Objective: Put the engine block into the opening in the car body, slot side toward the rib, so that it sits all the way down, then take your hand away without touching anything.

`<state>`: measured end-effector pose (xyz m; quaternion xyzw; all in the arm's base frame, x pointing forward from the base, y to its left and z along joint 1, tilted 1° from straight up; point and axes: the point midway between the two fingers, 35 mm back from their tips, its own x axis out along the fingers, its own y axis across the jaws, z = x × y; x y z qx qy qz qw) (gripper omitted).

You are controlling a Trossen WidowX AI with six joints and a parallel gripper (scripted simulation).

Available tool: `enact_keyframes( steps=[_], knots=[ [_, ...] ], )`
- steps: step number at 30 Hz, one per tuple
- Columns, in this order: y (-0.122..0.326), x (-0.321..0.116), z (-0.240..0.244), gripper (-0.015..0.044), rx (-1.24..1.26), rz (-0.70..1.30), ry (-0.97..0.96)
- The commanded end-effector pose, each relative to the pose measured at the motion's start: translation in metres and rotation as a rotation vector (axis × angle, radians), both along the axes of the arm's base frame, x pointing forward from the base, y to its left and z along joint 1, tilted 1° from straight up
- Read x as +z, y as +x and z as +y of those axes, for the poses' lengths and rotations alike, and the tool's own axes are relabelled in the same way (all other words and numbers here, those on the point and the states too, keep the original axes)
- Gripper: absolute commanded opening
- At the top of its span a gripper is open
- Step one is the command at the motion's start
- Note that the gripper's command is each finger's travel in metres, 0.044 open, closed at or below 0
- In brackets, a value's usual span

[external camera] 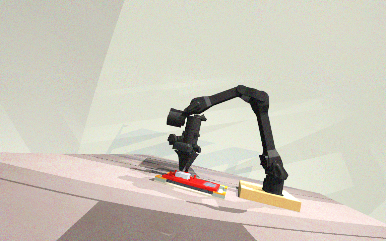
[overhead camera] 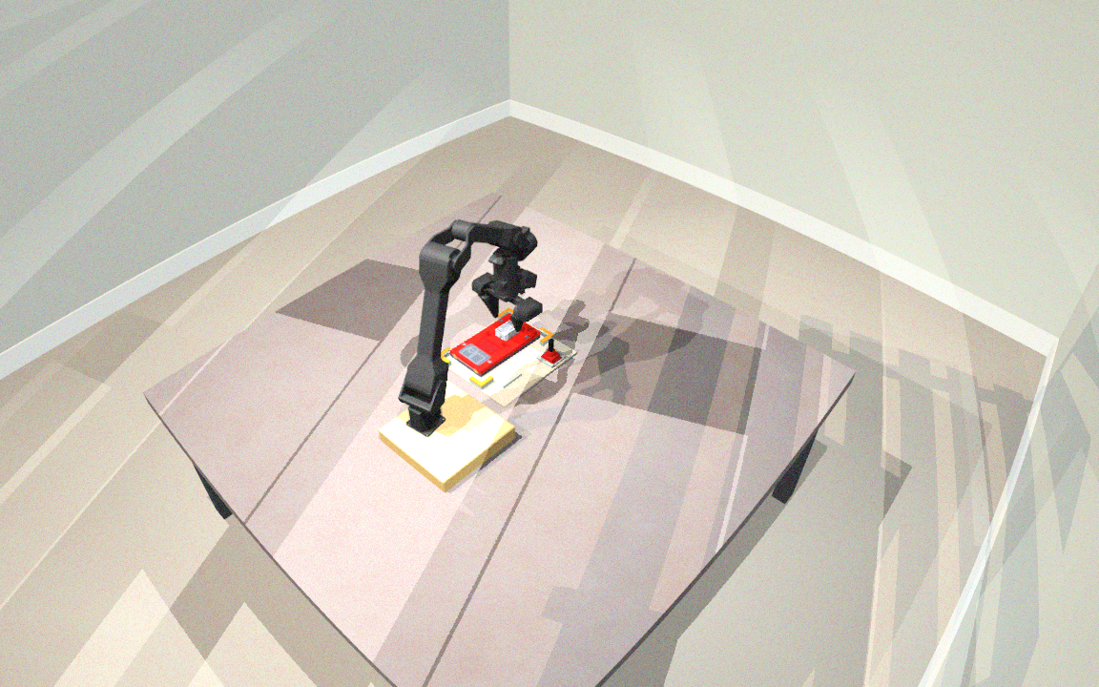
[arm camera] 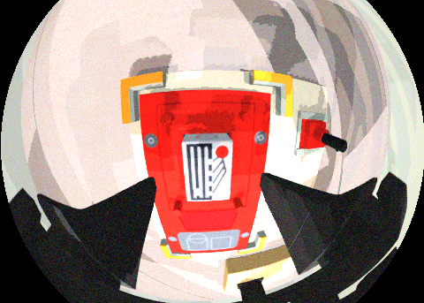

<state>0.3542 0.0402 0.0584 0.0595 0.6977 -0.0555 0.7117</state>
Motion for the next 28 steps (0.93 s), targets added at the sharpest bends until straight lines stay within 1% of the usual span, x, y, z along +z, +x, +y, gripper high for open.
enact_keyframes(
  steps=[1, 12, 28],
  knots=[
    [0.0, 0.0021, -0.0002, 0.0282, -0.003, -0.004, -0.001],
    [0.0, 0.0021, -0.0002, 0.0, -0.003, -0.004, -0.001],
    [0.0, 0.0021, -0.0002, 0.0, -0.003, -0.004, -0.001]
  ],
)
